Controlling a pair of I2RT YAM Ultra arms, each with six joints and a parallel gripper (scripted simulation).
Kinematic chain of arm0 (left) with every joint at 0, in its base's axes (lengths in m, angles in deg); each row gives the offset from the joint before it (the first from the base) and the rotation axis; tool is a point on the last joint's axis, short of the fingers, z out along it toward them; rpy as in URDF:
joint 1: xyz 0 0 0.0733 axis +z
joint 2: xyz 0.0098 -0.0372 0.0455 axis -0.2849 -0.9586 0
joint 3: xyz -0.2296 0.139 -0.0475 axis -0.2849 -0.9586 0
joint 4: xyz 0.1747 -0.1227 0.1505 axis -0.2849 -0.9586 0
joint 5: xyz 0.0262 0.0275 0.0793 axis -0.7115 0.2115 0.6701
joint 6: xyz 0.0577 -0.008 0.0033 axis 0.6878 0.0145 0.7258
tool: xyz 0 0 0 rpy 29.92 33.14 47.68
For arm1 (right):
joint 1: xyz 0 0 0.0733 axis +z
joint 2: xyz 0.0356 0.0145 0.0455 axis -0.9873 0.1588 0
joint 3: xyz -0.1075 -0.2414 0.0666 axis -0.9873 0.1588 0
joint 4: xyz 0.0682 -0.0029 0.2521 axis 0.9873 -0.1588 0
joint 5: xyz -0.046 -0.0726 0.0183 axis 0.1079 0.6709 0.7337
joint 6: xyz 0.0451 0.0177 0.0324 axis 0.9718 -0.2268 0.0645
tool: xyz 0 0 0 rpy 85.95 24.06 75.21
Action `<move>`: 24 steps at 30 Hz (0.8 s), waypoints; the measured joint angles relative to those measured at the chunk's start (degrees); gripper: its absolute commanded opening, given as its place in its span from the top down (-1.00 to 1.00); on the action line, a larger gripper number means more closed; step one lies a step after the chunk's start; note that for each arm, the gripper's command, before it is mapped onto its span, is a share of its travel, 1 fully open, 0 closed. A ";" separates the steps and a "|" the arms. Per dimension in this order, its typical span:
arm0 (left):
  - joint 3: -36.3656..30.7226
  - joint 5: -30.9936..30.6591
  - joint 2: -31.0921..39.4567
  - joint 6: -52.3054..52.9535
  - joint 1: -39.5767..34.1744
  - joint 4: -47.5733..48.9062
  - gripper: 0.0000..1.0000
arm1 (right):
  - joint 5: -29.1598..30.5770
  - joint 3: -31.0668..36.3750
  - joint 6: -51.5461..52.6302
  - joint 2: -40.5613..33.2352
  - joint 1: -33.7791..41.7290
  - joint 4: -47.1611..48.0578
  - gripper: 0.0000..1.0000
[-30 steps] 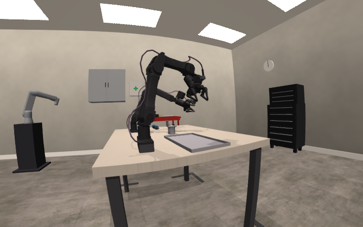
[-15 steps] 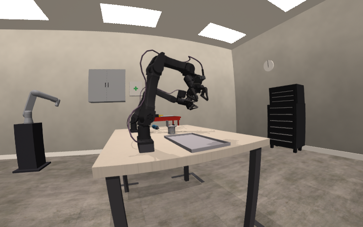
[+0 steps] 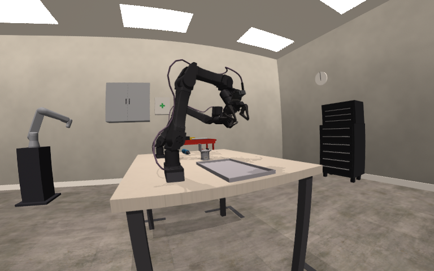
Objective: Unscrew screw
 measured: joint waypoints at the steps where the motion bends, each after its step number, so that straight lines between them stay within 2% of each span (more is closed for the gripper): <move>1: 0.37 -0.44 -0.46 0.37 -0.98 0.98 -0.30 | 0.00 0.00 0.00 0.00 0.00 0.00 -0.72; 8: 5.86 -3.85 -4.70 2.86 -6.47 6.03 -0.30 | 0.00 0.00 0.00 0.00 0.00 0.00 -0.72; 24: 7.39 -4.76 -5.09 3.50 -5.25 6.99 -0.30 | 0.00 0.00 0.00 0.00 0.00 0.00 -0.72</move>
